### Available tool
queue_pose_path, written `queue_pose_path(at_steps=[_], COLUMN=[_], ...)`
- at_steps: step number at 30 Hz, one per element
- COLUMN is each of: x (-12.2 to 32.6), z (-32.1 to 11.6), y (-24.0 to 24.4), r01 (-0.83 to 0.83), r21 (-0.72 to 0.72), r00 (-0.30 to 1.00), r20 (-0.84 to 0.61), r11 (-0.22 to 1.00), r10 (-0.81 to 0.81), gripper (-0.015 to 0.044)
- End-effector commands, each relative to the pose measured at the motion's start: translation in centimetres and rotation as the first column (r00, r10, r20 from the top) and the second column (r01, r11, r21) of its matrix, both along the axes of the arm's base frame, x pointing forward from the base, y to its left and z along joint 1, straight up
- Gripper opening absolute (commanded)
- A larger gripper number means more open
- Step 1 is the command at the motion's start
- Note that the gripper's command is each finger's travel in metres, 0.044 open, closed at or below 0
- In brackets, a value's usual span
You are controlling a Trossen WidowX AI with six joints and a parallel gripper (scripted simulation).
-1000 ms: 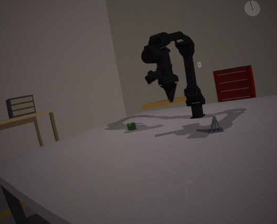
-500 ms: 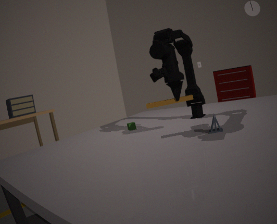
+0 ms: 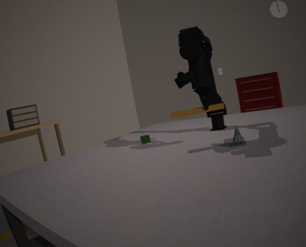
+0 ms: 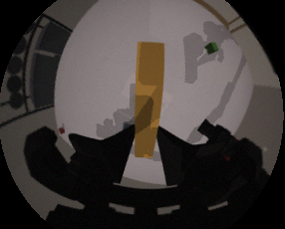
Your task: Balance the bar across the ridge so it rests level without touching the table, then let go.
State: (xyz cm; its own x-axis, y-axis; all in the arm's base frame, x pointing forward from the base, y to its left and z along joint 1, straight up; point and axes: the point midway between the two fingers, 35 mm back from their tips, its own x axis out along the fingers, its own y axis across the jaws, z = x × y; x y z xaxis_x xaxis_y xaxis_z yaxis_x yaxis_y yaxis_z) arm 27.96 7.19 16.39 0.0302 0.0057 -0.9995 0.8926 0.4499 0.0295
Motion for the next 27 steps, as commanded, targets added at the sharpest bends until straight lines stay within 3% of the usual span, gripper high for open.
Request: queue_pose_path(at_steps=[1, 27], x=[0.4, 0.9], z=[0.0, -0.3], y=[1.7, 11.2], r01=[0.020, 0.132], r21=[0.003, 0.014], r00=[1.000, 0.991], r20=[-0.005, -0.007], r11=[1.000, 0.991], r10=[-0.020, -0.132], gripper=[0.0000, 0.0000])
